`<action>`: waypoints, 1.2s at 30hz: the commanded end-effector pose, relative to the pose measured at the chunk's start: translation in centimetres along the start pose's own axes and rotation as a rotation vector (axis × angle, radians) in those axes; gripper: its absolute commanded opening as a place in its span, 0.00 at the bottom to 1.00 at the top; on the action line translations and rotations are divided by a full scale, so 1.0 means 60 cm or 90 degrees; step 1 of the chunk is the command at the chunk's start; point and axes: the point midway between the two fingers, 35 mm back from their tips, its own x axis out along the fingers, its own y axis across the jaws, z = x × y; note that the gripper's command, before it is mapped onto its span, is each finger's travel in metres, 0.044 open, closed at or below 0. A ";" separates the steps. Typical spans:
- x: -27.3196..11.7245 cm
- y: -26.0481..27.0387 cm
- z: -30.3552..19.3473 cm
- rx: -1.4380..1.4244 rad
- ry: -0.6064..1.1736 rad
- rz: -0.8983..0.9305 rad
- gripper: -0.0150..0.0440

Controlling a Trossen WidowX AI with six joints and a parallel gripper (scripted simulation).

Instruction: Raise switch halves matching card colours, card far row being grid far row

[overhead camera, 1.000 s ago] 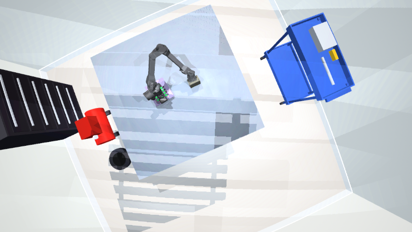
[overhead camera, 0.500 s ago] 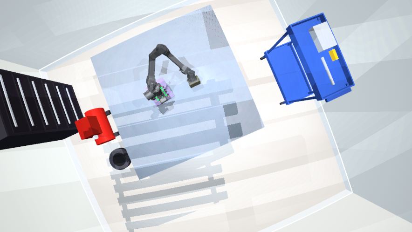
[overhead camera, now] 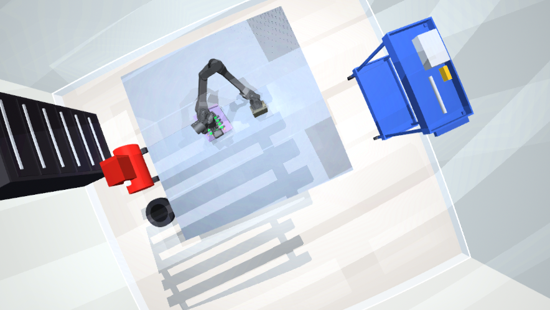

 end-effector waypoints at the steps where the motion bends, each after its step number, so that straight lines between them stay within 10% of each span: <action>1: -0.004 0.000 0.000 0.000 -0.001 0.000 0.25; 7: -0.107 0.000 -0.004 -0.003 -0.016 -0.001 0.25; 36: -0.024 0.044 -0.068 -0.003 0.001 -0.002 0.25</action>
